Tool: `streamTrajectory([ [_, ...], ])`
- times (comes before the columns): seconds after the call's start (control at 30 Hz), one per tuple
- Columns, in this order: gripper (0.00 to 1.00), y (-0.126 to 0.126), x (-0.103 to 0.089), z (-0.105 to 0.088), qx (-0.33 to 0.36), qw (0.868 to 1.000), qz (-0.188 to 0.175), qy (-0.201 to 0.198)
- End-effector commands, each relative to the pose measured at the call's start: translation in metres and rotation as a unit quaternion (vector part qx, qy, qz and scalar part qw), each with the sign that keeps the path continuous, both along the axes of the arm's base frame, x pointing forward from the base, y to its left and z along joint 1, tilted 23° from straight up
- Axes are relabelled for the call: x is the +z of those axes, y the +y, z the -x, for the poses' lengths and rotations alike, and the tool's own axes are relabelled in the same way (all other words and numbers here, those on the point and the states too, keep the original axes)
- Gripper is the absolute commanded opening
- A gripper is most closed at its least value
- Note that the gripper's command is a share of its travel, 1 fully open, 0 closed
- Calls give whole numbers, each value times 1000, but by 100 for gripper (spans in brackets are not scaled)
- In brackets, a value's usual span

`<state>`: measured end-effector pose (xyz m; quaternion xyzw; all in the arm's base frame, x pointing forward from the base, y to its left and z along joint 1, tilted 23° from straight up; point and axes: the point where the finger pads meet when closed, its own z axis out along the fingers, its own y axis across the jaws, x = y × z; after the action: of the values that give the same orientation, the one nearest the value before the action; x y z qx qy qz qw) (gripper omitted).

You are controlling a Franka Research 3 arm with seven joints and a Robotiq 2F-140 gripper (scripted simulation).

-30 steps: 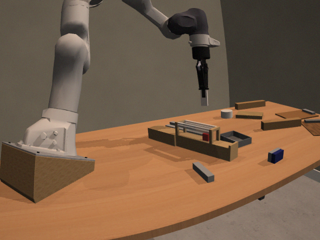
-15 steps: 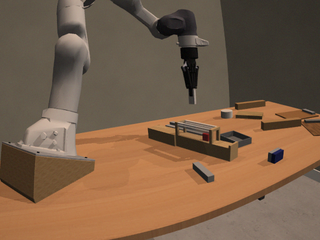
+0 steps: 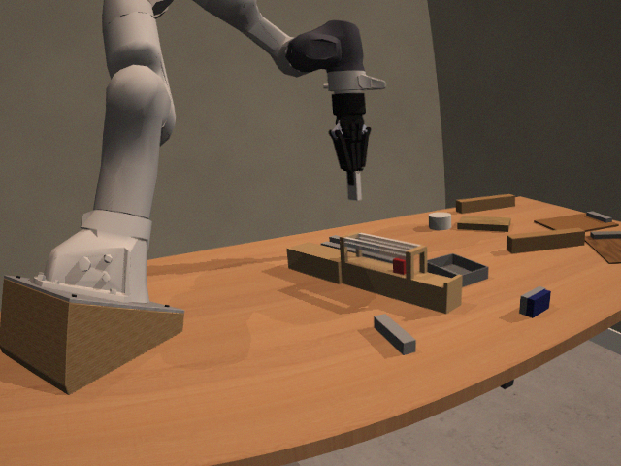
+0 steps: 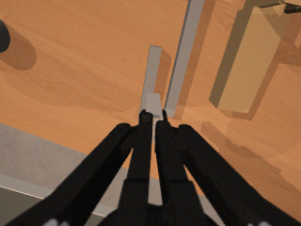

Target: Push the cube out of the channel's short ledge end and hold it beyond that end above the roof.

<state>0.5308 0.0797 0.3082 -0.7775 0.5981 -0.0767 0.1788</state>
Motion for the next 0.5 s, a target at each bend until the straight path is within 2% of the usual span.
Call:
streamTrajectory([
  [0.0,0,10,2,2,-56,998,-24,5],
  [0.47,0,15,2,3,-62,998,-28,5],
])
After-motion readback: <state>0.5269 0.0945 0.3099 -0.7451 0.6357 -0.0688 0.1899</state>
